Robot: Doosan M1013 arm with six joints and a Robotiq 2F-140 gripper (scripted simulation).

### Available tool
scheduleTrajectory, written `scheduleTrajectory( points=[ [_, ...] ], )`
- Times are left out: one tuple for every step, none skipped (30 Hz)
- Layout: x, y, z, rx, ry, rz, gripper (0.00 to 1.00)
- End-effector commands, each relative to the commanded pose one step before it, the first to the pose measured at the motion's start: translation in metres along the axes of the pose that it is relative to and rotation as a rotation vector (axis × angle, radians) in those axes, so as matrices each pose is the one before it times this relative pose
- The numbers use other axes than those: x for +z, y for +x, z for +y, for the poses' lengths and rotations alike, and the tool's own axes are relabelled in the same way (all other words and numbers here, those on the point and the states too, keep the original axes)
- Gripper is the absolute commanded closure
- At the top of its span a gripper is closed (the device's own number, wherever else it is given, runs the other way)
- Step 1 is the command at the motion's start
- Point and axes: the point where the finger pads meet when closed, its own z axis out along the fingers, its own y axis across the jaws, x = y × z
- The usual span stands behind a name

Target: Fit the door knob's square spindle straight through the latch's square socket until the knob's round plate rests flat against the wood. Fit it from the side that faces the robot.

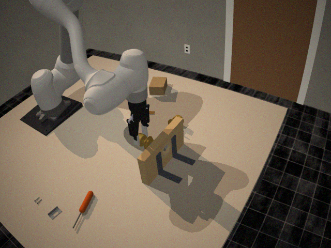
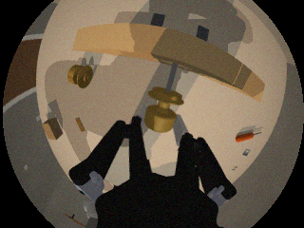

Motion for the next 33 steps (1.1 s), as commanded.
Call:
scheduleTrajectory(
  points=[
    [-0.001,0.00077,-0.00246,0.00113,0.00225,-0.00361,0.58],
    [-0.00003,0.00044,0.0,0.0,0.00002,0.0,0.58],
    [-0.00004,0.00054,0.0,0.0,0.00002,0.0,0.58],
    [-0.00004,0.0006,0.0,0.0,0.00002,0.0,0.58],
    [-0.00005,0.00062,0.0,0.0,0.00001,0.0,0.58],
    [-0.00005,0.0006,0.0,0.0,0.0,0.0,0.58],
    [-0.00004,0.00053,0.0,0.0,0.0,0.0,0.58],
    [-0.00003,0.00044,0.0,0.0,0.0,0.0,0.58],
    [-0.00002,0.00032,0.0,0.0,0.0,0.0,0.58],
    [-0.00001,0.00019,0.0,0.0,0.0,0.0,0.58],
    [-0.00001,0.00008,0.0,0.0,0.0,0.0,0.58],
    [0.0,0.00001,0.0,0.0,0.0,0.0,0.58],
    [0.0,0.0,0.0,0.0,0.0,0.0,0.58],
    [0.0,0.0,0.0,0.0,0.0,0.0,0.58],
    [0.0,0.0,0.0,0.0,0.0,0.0,0.58],
    [0.0,0.0,0.0,0.0,0.0,0.0,0.58],
    [0.0,0.0,0.0,0.0,0.0,0.0,0.58],
    [0.0,0.0,0.0,0.0,0.0,0.0,0.58],
    [0.0,0.0,0.0,0.0,0.0,0.0,0.58],
    [0.0,0.0,0.0,0.0,0.0,0.0,0.58],
    [0.0,0.0,0.0,0.0,0.0,0.0,0.58],
    [0.0,0.0,0.0,0.0,0.0,0.0,0.58],
    [0.0,0.00001,0.0,0.0,0.0,0.0,0.58],
    [-0.00001,0.00008,0.0,0.0,0.0,0.0,0.58],
    [-0.00001,0.00019,0.0,-0.00001,0.0,0.0,0.58],
    [-0.00002,0.00032,0.0,-0.00001,0.0,0.0,0.58],
    [-0.00003,0.00044,0.0,-0.00001,0.0,0.0,0.58],
    [-0.00004,0.00054,0.0,-0.00001,0.0,0.0,0.58],
    [-0.00004,0.0006,0.0,-0.00002,0.0,0.0,0.58],
    [0.0,0.0,0.0,0.0,0.0,0.0,0.58],
    [0.0,0.0,0.0,0.0,0.0,0.0,0.58],
    [-0.00005,0.00062,0.0,-0.00002,0.0,0.0,0.58],
    [-0.00004,0.0006,0.0,-0.00002,0.0,0.0,0.58]
  ],
)
